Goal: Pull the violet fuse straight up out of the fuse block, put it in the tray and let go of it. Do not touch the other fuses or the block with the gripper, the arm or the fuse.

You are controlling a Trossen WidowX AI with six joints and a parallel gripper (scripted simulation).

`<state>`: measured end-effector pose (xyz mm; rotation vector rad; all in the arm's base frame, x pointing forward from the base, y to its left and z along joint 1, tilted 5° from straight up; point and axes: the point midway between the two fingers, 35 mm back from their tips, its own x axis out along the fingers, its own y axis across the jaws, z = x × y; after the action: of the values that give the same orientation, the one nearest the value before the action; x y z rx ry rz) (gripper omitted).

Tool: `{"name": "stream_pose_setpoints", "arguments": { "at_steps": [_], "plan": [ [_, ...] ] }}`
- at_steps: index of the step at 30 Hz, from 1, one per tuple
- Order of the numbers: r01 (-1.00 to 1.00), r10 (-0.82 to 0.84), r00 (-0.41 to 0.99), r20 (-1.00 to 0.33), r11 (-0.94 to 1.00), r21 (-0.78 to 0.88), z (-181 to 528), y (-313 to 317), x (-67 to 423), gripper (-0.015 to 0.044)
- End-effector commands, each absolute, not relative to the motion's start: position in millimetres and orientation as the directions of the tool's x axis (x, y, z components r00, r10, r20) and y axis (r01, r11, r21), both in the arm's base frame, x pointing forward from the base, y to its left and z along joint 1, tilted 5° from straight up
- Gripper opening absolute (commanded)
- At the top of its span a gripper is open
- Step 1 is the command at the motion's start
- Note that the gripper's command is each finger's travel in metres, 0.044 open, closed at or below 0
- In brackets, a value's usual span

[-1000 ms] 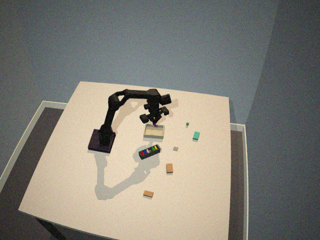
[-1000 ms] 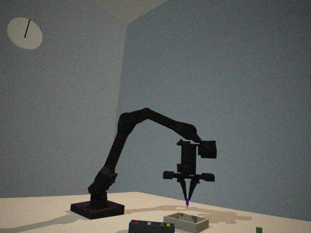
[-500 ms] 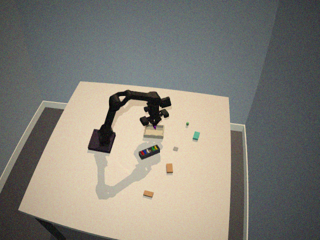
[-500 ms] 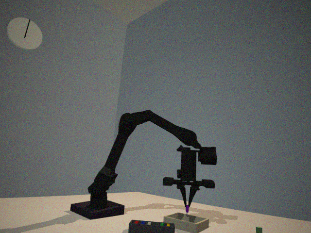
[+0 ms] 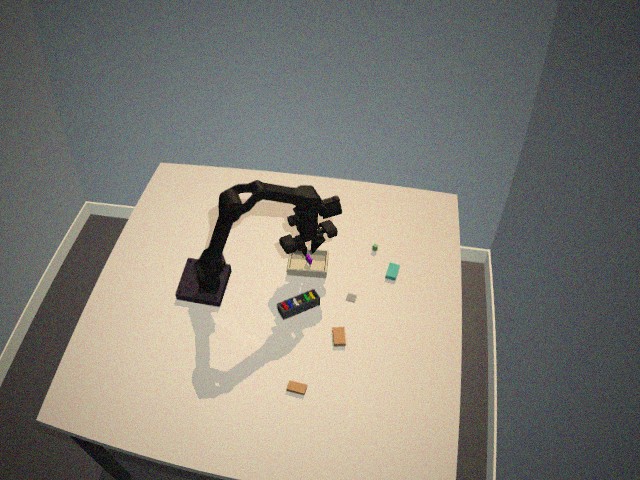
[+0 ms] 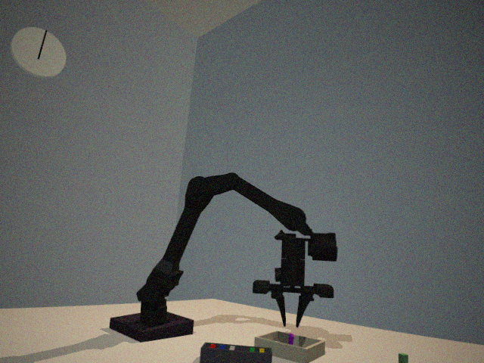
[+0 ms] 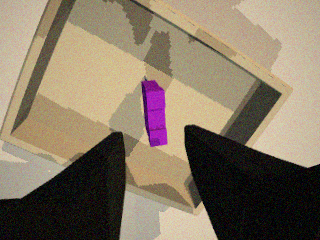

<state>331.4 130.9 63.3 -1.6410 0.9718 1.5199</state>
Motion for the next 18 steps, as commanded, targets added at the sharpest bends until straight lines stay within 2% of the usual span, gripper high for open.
{"name": "stream_pose_setpoints", "arguments": {
  "at_steps": [1, 5, 9, 18],
  "plan": [
    [-0.875, -0.07, 0.035, -0.997, -0.483, 0.003, 64, 131, 332, 0.0236],
    [-0.876, -0.07, 0.035, -0.997, -0.483, 0.003, 66, 131, 332, 0.033],
    [-0.876, -0.069, 0.033, -0.997, -0.482, 0.004, 98, 133, 330, 0.033],
    [-0.876, -0.069, 0.033, -0.997, -0.482, 0.005, 100, 133, 330, 0.033]
  ]
}}
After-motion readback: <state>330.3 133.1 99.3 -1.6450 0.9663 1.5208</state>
